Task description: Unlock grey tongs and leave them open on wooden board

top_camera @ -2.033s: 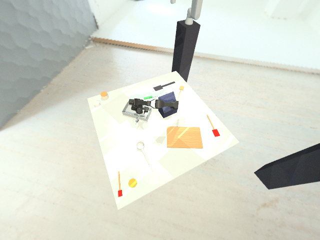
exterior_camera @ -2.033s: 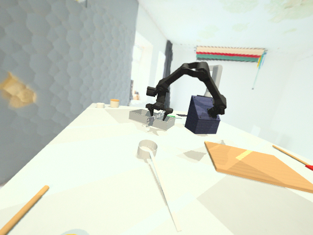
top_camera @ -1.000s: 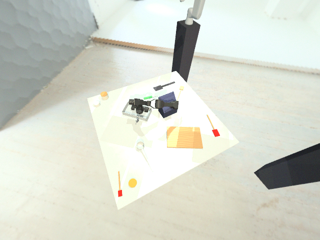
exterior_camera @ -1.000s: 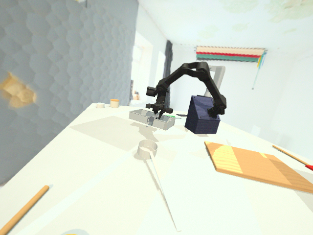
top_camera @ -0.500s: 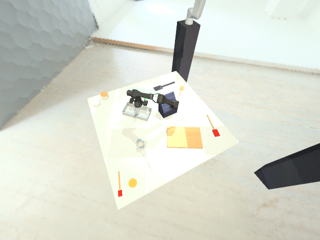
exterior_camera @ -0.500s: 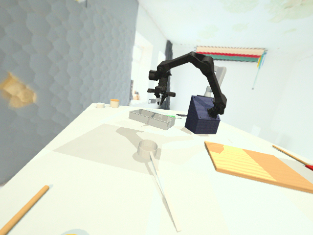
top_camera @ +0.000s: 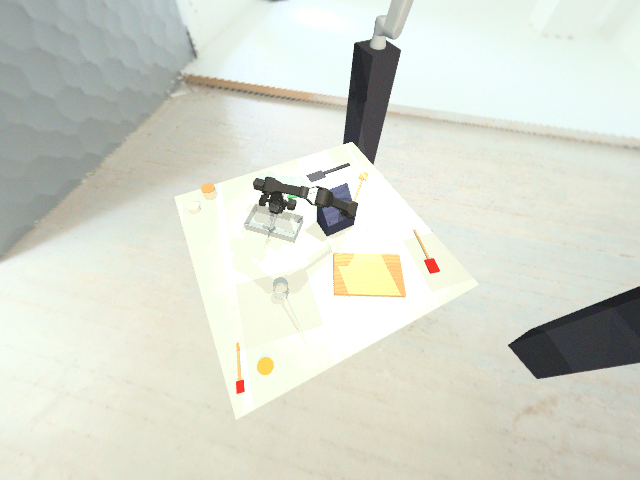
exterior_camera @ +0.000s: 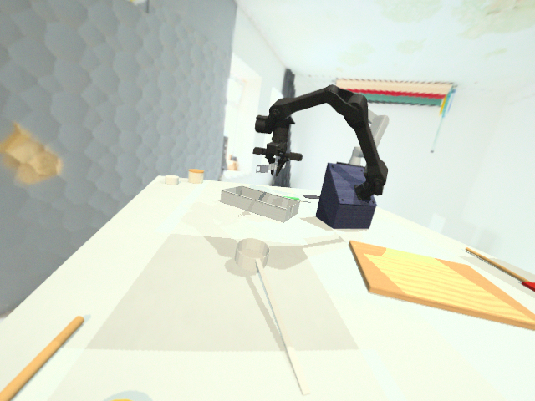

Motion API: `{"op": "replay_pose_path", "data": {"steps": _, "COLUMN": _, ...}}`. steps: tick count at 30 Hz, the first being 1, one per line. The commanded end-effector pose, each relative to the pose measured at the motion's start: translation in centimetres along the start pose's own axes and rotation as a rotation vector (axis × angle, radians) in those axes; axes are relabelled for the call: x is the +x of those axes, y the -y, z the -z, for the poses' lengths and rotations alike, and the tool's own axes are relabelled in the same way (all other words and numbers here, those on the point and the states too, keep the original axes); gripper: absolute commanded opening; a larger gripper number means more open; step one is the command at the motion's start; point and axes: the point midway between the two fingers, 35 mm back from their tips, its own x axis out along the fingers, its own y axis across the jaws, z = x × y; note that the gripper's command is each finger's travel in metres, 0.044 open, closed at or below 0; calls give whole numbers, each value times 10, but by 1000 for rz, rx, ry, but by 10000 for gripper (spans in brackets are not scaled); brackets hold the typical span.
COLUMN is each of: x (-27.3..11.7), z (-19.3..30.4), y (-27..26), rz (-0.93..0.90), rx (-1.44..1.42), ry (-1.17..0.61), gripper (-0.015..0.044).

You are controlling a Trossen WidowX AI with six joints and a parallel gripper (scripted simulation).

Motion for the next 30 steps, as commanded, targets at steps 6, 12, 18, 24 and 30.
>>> {"op": "replay_pose_path", "data": {"steps": 6, "x": -8, "z": -56, "y": -22, "rz": 18, "rx": -101, "ry": -13, "gripper": -150}}
{"op": "replay_pose_path", "data": {"steps": 12, "x": -10, "z": -94, "y": -42, "rz": 25, "rx": -175, "ry": -20, "gripper": -150}}
{"op": "replay_pose_path", "data": {"steps": 18, "x": -11, "z": -128, "y": -67, "rz": 29, "rx": -249, "ry": -23, "gripper": -150}}
{"op": "replay_pose_path", "data": {"steps": 24, "x": -11, "z": -159, "y": -96, "rz": 29, "rx": -328, "ry": -22, "gripper": -150}}
{"op": "replay_pose_path", "data": {"steps": 30, "x": -9, "z": -187, "y": -127, "rz": 26, "rx": -408, "ry": -16, "gripper": -150}}
